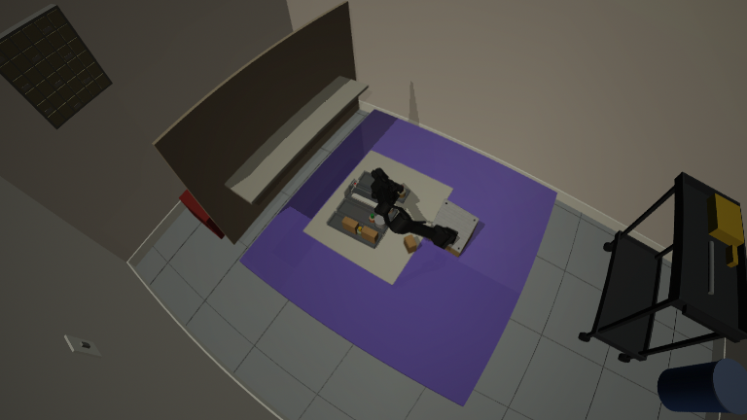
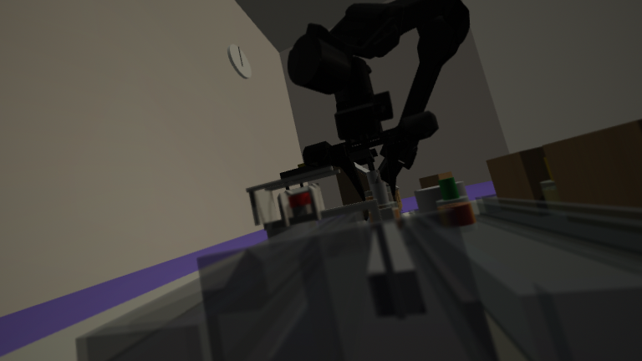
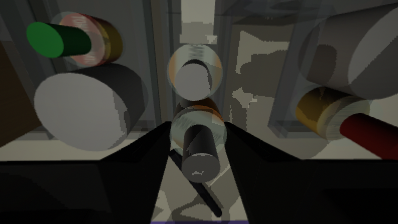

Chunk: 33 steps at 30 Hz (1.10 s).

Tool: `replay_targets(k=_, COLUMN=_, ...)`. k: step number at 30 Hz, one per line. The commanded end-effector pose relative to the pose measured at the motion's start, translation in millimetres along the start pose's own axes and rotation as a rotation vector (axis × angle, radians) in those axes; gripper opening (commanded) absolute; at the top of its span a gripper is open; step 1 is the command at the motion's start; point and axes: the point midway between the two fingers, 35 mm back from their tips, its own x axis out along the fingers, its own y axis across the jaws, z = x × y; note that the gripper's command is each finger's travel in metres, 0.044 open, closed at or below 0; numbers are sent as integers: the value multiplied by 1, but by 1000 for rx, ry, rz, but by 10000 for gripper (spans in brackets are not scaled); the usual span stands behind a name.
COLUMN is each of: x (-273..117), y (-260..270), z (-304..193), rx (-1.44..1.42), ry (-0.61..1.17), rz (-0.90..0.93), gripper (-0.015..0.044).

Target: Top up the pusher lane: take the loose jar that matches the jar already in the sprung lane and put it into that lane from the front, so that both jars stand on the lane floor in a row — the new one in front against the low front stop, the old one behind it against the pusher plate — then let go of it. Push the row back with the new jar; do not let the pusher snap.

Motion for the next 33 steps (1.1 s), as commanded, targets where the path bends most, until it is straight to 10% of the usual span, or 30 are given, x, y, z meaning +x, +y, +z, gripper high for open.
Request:
replay_targets(k=1, x=0, y=1, z=4, rx=-7, ry=-17, rz=7, gripper=0)
replay_targets(k=33, x=10, y=1, z=3, rx=-7, ry=-17, rz=7, gripper=0)
